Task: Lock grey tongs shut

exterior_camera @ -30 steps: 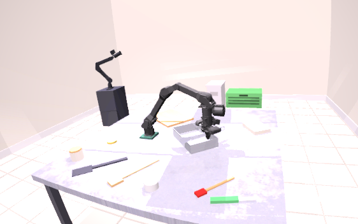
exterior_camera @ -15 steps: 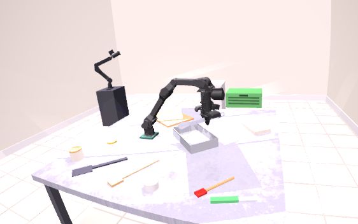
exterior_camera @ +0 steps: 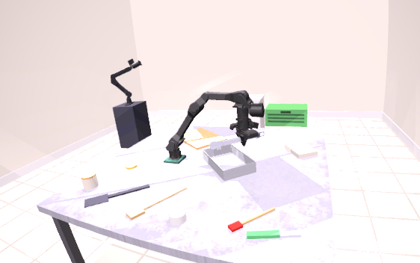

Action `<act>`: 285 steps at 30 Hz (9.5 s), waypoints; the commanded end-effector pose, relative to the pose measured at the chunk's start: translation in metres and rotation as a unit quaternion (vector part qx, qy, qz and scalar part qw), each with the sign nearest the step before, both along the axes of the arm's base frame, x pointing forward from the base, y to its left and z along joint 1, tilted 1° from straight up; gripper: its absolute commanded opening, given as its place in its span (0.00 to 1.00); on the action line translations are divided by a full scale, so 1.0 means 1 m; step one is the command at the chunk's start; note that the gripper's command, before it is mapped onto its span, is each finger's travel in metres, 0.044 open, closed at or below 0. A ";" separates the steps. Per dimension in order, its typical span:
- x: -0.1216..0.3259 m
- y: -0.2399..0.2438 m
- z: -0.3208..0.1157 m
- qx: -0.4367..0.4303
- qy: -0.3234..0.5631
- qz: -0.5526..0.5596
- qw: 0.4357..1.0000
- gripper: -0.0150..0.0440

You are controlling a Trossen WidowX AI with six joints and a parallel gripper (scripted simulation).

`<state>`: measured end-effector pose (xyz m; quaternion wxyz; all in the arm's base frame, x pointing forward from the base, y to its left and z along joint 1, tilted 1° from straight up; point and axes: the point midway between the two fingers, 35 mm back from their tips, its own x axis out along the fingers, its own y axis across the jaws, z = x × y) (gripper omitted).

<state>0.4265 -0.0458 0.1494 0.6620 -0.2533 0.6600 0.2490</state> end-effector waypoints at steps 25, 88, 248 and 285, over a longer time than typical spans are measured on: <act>-0.046 0.200 0.006 0.007 -0.007 -0.172 0.985 0.00; -0.320 0.407 0.006 0.014 0.008 -0.481 0.877 0.00; -0.406 0.414 0.004 0.011 0.011 -0.559 0.829 0.00; -0.407 0.418 -0.056 0.010 0.012 -0.560 0.829 0.00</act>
